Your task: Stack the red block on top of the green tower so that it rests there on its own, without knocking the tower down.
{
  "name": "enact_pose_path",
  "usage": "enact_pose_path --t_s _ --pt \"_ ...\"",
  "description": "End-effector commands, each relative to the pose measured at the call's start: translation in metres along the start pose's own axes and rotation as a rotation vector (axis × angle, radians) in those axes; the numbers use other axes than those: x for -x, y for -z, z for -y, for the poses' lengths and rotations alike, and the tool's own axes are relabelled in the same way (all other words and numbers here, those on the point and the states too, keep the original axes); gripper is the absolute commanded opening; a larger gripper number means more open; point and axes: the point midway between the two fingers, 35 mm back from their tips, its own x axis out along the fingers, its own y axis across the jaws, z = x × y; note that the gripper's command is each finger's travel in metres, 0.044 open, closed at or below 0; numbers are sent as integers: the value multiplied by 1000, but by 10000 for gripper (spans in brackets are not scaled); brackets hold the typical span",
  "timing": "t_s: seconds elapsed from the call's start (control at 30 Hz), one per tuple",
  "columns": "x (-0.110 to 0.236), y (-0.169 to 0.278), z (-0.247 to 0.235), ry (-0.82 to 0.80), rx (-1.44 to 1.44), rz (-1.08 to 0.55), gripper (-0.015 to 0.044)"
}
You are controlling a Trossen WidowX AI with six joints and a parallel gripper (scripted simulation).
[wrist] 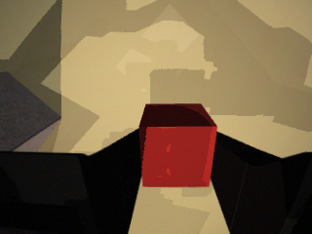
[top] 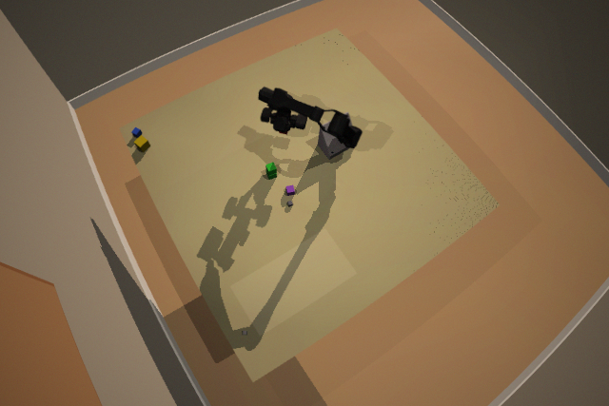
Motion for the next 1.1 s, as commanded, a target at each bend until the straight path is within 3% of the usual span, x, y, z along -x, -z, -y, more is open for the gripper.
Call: enact_pose_path --t_s 0.0,0.27,1.07 --pt "12 0 0 4 10 -6 0" --pt "13 -4 2 6 9 -8 0" --pt "12 -170 16 2 14 2 0"
